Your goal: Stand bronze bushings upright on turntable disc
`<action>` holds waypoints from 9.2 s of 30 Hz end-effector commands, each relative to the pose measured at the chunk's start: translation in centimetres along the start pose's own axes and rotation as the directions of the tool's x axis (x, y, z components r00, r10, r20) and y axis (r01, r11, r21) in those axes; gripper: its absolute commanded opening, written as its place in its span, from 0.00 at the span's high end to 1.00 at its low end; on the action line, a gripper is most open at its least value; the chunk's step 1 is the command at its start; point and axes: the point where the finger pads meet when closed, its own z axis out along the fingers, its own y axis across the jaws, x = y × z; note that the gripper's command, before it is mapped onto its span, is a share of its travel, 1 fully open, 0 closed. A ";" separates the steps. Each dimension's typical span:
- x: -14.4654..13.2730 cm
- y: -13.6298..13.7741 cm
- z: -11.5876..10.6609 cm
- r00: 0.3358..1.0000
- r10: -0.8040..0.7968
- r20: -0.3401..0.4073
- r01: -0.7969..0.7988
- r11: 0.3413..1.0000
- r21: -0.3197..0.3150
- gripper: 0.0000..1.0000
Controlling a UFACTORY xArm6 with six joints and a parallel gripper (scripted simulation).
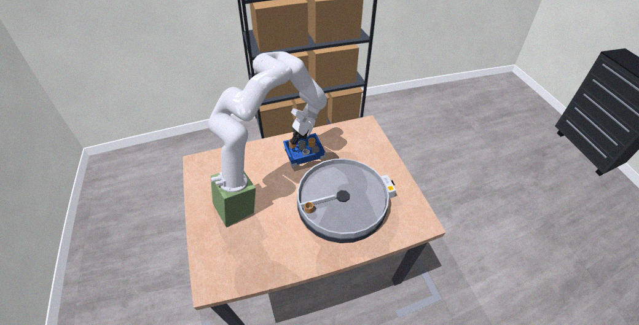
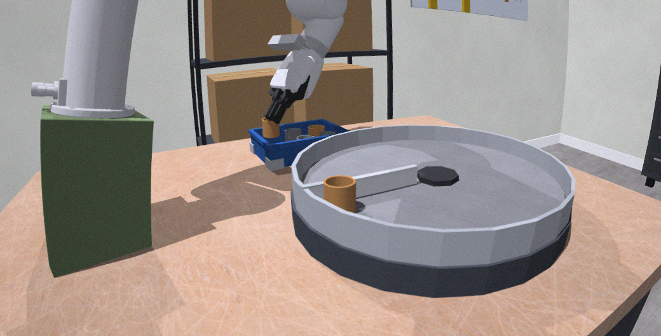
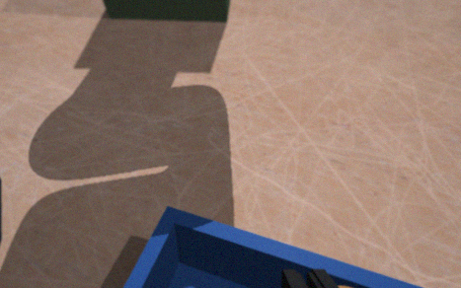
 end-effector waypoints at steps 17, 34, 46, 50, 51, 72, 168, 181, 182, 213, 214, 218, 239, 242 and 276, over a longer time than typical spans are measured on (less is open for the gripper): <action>5.0 -0.1 -6.2 1.000 0.000 0.005 0.000 1.000 -0.001 1.00; 5.3 -0.1 -6.5 1.000 0.000 0.005 0.000 1.000 -0.001 1.00; 5.4 -0.8 -6.4 1.000 0.000 0.005 0.000 1.000 -0.001 1.00; 5.7 -2.1 -6.2 1.000 0.000 0.005 0.000 1.000 -0.001 1.00; 5.8 -2.5 -6.1 1.000 0.000 0.005 0.000 1.000 -0.001 1.00; 8.5 -17.0 -3.5 1.000 0.000 0.005 0.000 1.000 -0.001 1.00; 12.1 -47.5 4.5 1.000 0.000 0.005 0.000 1.000 -0.001 1.00; 12.0 -47.5 4.7 1.000 0.000 0.005 0.000 1.000 -0.001 1.00; 11.9 -47.5 4.8 1.000 0.000 0.005 0.000 1.000 -0.001 1.00; 10.4 -47.5 6.6 1.000 0.000 0.005 0.000 1.000 -0.001 1.00; 10.4 -47.5 6.6 1.000 0.000 0.005 0.000 1.000 -0.001 1.00; 10.4 -47.5 6.6 1.000 0.000 0.005 0.000 1.000 -0.001 1.00; 10.0 -47.5 7.0 1.000 0.000 0.005 0.000 1.000 -0.001 1.00; 10.0 -47.5 7.0 1.000 0.000 0.005 0.000 1.000 -0.001 1.00; 10.0 -47.5 7.0 1.000 0.000 0.005 0.000 1.000 -0.001 0.87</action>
